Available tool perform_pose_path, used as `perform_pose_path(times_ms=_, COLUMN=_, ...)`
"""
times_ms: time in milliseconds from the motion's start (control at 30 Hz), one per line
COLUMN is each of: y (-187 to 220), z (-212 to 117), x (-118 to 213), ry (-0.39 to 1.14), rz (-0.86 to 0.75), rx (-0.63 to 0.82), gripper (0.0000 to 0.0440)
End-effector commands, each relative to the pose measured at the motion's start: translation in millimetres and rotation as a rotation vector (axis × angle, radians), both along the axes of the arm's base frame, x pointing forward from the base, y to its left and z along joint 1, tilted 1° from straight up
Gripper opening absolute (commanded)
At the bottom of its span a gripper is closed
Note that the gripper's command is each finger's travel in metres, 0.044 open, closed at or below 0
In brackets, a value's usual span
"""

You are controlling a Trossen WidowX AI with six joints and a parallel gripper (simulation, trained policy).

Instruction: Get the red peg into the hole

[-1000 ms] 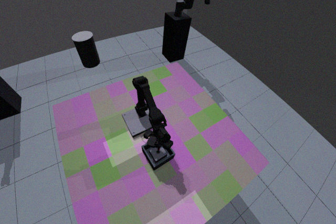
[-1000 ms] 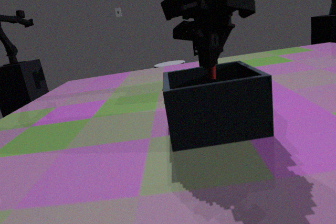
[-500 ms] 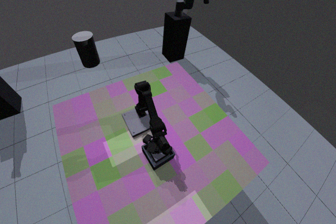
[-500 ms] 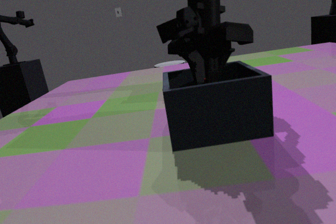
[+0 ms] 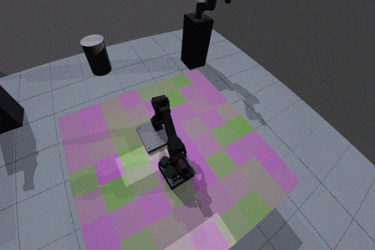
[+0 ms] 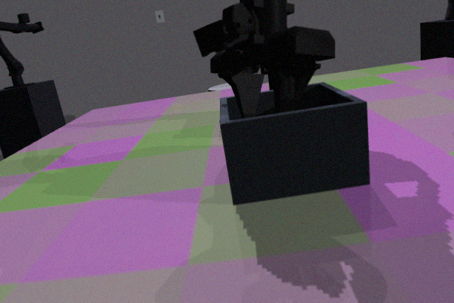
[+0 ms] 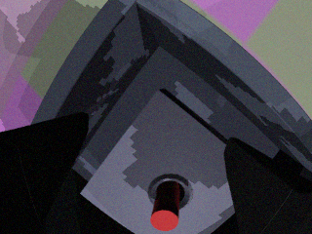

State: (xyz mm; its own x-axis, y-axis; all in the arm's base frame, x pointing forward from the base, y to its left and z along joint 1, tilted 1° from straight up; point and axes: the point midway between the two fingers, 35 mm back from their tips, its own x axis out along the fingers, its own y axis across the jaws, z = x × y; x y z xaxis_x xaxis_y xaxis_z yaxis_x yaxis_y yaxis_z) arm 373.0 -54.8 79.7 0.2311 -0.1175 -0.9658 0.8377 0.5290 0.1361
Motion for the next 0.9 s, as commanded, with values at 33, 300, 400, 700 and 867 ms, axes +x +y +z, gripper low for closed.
perform_pose_path(times_ms=33, y=-11, z=8, x=18, ry=-0.045, rz=-0.003, rx=-0.019, gripper=0.0440)
perform_pose_path(times_ms=300, y=-28, z=24, x=36, ry=-0.110, rz=-0.024, rx=-0.052, gripper=0.0440)
perform_pose_path(times_ms=400, y=-35, z=30, x=43, ry=-0.136, rz=-0.032, rx=-0.066, gripper=0.0440)
perform_pose_path(times_ms=700, y=-37, z=32, x=46, ry=-0.146, rz=-0.034, rx=-0.071, gripper=0.0440)
perform_pose_path(times_ms=867, y=-37, z=32, x=46, ry=-0.146, rz=-0.035, rx=-0.071, gripper=0.0440)
